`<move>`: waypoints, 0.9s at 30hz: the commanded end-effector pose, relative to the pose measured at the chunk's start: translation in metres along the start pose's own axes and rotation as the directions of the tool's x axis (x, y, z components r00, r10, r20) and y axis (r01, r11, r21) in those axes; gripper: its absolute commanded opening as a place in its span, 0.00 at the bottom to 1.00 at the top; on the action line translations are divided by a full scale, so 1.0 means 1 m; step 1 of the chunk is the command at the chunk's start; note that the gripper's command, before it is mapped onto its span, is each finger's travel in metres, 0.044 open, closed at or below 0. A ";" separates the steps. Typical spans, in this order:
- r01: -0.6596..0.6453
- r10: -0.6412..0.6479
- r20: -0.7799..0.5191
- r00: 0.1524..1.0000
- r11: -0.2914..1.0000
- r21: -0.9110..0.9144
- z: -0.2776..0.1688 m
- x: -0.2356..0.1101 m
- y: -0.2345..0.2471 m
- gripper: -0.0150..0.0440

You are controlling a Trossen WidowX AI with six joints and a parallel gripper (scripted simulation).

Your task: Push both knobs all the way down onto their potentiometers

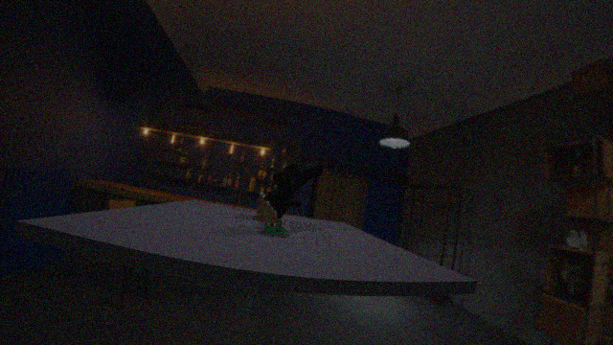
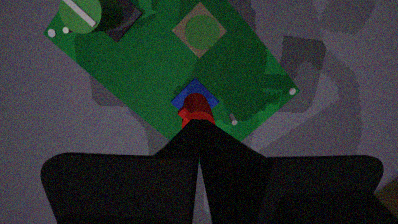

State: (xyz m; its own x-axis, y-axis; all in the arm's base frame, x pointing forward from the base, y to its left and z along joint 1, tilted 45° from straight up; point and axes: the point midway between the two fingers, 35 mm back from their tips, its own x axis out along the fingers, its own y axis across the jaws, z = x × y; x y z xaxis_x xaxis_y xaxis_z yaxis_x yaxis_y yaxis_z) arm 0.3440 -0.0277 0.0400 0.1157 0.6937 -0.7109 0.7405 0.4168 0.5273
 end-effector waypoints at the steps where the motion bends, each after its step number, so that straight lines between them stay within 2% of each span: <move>1: 0.001 -0.001 -0.002 1.000 1.000 -0.003 0.000 -0.006 0.000 0.25; 6: 0.001 -0.001 -0.002 1.000 1.000 -0.003 0.000 -0.013 0.000 0.25; 14: -0.002 0.002 -0.004 1.000 1.000 0.003 0.000 -0.008 0.000 0.61; 22: -0.033 0.039 0.074 0.996 0.996 -0.081 0.012 -0.024 0.017 0.25; 27: -0.017 0.034 0.066 0.997 0.970 -0.241 0.018 -0.028 0.023 0.25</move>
State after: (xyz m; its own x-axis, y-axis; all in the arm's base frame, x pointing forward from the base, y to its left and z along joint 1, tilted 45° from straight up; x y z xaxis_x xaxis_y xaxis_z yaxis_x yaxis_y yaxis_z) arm 0.3644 -0.0454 0.0633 0.1891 0.6665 -0.7211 0.6267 0.4835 0.6111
